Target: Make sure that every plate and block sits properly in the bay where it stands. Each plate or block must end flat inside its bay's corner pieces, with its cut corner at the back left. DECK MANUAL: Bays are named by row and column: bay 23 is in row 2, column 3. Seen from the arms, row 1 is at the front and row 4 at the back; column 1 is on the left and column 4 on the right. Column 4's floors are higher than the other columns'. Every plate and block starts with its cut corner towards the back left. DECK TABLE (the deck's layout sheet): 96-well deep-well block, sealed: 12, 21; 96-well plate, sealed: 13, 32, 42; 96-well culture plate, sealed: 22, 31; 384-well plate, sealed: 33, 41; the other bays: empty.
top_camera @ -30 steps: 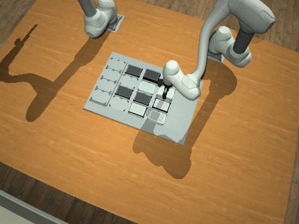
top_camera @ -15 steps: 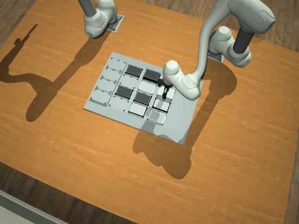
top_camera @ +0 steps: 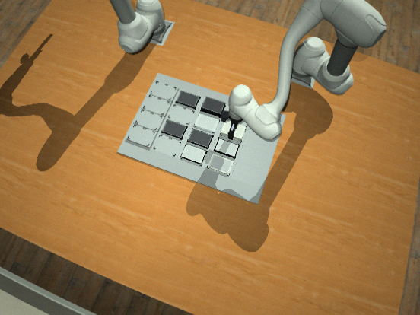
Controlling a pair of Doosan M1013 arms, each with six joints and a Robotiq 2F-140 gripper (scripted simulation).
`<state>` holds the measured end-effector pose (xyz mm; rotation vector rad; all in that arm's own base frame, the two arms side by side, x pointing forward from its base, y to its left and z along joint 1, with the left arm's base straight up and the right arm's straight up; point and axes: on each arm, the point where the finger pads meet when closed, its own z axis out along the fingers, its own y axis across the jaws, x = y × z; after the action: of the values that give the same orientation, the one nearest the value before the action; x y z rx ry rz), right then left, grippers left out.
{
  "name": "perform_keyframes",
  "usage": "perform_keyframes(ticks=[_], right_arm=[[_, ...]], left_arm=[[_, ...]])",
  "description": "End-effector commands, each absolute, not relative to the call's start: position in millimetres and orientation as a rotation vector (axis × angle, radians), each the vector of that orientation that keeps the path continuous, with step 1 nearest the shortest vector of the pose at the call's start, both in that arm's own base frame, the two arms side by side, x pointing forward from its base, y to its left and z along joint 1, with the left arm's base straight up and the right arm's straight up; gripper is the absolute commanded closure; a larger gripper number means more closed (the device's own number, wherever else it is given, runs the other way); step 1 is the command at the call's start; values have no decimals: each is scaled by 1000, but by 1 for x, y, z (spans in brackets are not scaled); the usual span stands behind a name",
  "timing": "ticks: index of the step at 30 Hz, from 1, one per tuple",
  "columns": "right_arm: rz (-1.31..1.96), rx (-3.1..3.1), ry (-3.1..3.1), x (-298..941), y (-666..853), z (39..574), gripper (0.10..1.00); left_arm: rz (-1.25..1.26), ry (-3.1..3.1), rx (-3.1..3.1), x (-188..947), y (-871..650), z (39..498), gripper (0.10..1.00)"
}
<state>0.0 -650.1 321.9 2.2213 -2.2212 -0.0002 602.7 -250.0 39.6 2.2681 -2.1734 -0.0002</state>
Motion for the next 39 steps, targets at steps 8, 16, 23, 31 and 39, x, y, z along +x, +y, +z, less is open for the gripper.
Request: perform_keyframes(ticks=[8, 16, 23, 31, 39], right_arm=[[2, 2221, -2221, 0, -650, 323, 98], [2, 2221, -2221, 0, -650, 323, 98], [2, 2221, -2221, 0, -650, 323, 98], [2, 2221, -2221, 0, -650, 323, 98], [2, 2221, -2221, 0, -650, 323, 98]], left_arm=[[2, -2174, 2269, 603, -250, 41, 518], [2, -2174, 2269, 603, -250, 41, 523], [2, -2174, 2269, 603, -250, 41, 999], [2, -2174, 2269, 603, -250, 41, 999], [2, -2174, 2269, 603, -250, 41, 999]])
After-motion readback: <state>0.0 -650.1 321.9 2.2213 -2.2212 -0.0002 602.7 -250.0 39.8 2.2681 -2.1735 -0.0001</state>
